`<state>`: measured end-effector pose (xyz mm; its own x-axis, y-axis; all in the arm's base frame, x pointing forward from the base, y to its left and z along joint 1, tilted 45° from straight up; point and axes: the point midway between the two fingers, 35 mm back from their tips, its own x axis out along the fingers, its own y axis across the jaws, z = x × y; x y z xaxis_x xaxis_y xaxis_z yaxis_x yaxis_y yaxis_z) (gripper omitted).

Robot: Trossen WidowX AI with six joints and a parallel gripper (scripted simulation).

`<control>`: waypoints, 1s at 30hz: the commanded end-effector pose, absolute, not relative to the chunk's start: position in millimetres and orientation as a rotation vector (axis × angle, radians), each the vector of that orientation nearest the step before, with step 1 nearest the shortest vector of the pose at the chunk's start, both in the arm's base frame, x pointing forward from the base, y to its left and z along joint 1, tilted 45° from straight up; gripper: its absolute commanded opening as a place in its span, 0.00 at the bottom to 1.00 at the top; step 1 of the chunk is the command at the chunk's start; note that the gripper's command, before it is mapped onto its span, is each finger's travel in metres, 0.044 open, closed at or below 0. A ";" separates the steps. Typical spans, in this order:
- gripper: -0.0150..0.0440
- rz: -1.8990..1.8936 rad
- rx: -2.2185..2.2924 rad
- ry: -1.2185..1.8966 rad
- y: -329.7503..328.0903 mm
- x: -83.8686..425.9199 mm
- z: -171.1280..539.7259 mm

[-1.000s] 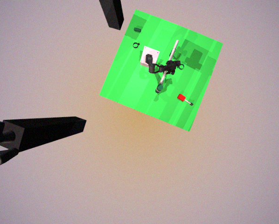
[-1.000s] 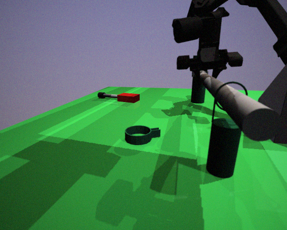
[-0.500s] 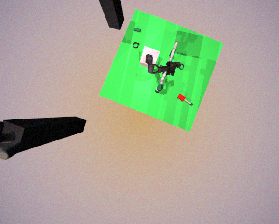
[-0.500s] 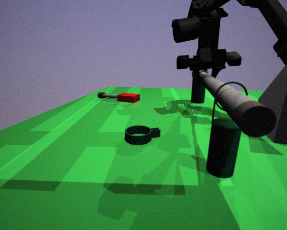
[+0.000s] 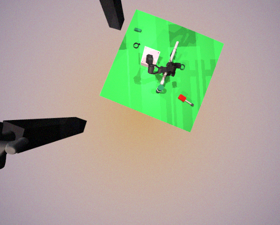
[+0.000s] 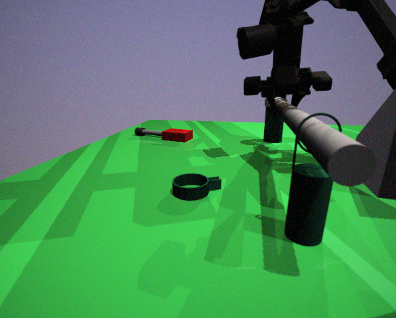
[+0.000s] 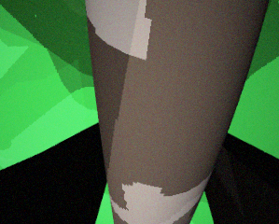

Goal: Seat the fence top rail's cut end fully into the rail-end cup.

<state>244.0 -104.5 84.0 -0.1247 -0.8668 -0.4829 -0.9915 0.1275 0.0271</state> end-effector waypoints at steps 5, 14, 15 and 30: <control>0.39 0.492 -1.803 2.060 -103.7 244.2 83.9; 0.79 0.494 -1.803 2.058 -99.8 245.0 83.7; 0.83 0.495 -1.802 2.057 -97.3 245.4 83.6; 1.00 0.499 -1.798 2.060 -47.6 248.3 84.7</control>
<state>247.3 -51.3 83.4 -0.1211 -0.8655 -0.4860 -0.9922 0.1196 0.0342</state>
